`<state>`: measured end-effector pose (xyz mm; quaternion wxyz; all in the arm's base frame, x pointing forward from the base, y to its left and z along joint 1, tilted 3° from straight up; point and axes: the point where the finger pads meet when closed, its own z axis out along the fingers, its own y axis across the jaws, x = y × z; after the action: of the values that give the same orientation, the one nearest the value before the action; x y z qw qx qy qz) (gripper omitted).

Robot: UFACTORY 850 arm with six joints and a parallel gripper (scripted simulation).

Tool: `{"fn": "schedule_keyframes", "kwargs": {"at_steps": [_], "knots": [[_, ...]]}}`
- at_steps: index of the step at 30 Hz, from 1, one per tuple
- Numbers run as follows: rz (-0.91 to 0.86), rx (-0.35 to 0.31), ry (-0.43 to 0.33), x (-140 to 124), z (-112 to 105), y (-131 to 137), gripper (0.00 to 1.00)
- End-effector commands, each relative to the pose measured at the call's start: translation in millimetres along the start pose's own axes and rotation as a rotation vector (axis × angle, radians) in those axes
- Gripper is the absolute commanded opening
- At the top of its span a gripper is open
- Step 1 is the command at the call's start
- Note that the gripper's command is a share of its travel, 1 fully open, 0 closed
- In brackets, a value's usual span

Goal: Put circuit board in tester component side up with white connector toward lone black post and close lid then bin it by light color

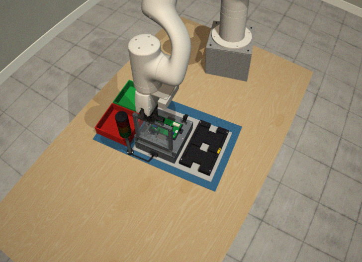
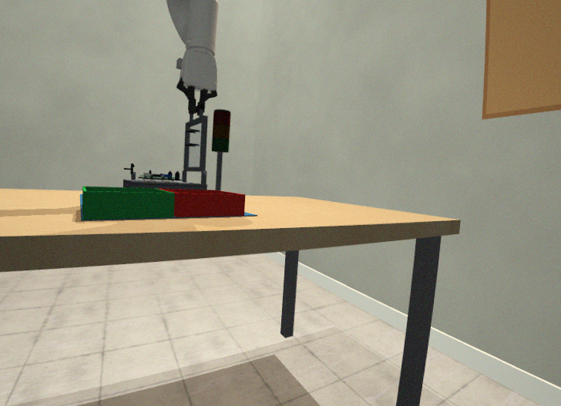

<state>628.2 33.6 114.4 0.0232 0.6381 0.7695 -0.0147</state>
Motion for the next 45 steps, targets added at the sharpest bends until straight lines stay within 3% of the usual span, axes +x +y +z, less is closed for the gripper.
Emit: {"fn": "schedule_keyframes", "kwargs": {"at_steps": [1, 9, 15, 17, 28, 32, 45], "knots": [[0.0, -0.003, -0.001, 0, 0, -15, 0.0], [0.0, -0.003, -0.001, 0, 8, -55, 0.0], [0.0, -0.003, -0.001, 0, 26, -94, 0.0], [0.0, -0.003, -0.001, 0, 26, -94, 0.0], [0.0, -0.003, -0.001, 0, 83, -152, 0.0], [0.0, -0.003, -0.001, 0, 100, -161, 0.0], [0.0, -0.004, -0.001, 0, 125, -172, 0.0]]}}
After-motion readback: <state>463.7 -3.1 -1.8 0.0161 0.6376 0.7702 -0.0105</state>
